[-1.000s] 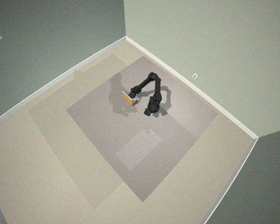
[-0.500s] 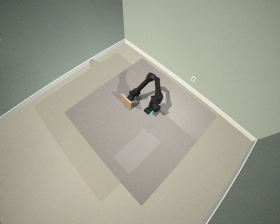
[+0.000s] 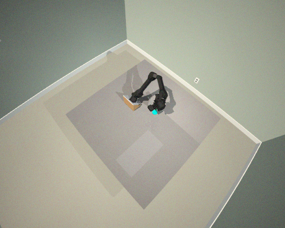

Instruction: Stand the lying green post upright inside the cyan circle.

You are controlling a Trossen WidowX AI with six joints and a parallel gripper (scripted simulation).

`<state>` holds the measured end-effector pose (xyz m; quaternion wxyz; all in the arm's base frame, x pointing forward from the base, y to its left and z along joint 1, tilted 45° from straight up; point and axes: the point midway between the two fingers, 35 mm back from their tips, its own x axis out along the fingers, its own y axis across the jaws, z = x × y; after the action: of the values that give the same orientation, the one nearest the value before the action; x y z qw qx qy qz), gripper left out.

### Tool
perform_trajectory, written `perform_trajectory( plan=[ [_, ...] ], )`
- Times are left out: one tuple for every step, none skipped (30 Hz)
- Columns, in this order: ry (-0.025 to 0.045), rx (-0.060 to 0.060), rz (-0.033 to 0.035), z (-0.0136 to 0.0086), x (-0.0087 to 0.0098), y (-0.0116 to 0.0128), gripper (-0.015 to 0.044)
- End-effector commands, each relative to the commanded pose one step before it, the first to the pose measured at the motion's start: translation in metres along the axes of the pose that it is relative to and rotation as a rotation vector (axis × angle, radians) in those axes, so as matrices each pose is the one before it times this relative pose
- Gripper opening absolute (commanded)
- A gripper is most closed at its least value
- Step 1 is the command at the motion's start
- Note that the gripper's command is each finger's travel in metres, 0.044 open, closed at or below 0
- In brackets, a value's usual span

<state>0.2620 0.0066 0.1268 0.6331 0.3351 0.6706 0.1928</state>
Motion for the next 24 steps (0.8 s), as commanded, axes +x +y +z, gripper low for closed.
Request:
perform_trajectory(
  plan=[
    [0.00250,0.0772,0.00877,-0.00846,0.00070,0.01061,0.0023],
    [0.00065,0.0170,0.00098,-0.00205,0.00017,0.00226,0.0023],
    [0.00069,0.0170,0.00099,-0.00211,0.00017,0.00220,0.0023],
    [0.00073,0.0170,0.00099,-0.00216,0.00018,0.00213,0.0023],
    [0.00077,0.0170,0.00100,-0.00222,0.00019,0.00207,0.0023],
    [0.00081,0.0170,0.00100,-0.00227,0.00020,0.00200,0.0023],
    [0.00070,0.0141,0.00083,-0.00192,0.00017,0.00160,0.0023],
    [0.00043,0.0084,0.00050,-0.00117,0.00010,0.00094,0.0023],
    [0.00015,0.0028,0.00017,-0.00039,0.00004,0.00031,0.0023],
    [0.00000,0.0000,0.00000,0.00000,0.00000,0.00000,0.0023],
    [0.00000,0.0000,0.00000,0.00000,0.00000,0.00000,0.0023],
    [0.00000,0.0000,0.00000,0.00000,0.00000,0.00000,0.0023],
    [-0.00009,-0.0002,-0.00115,-0.00008,0.00012,-0.00006,0.0023],
    [-0.00027,-0.0006,-0.00343,-0.00025,0.00037,-0.00019,0.0023],
    [-0.00048,-0.0009,-0.00571,-0.00041,0.00062,-0.00032,0.0023],
    [-0.00064,-0.0011,-0.00685,-0.00049,0.00074,-0.00038,0.0023],
    [-0.00070,-0.0011,-0.00683,-0.00048,0.00073,-0.00038,0.0023],
    [-0.00076,-0.0011,-0.00681,-0.00048,0.00073,-0.00037,0.0023],
    [-0.00082,-0.0011,-0.00679,-0.00047,0.00072,-0.00037,0.0023],
    [-0.00088,-0.0011,-0.00677,-0.00046,0.00071,-0.00037,0.0023],
    [-0.00094,-0.0011,-0.00675,-0.00046,0.00071,-0.00036,0.0023],
    [-0.00100,-0.0011,-0.00673,-0.00045,0.00070,-0.00036,0.0023],
    [-0.00106,-0.0011,-0.00671,-0.00044,0.00070,-0.00036,0.0023],
    [-0.00112,-0.0011,-0.00669,-0.00044,0.00069,-0.00035,0.0023]
  ],
)
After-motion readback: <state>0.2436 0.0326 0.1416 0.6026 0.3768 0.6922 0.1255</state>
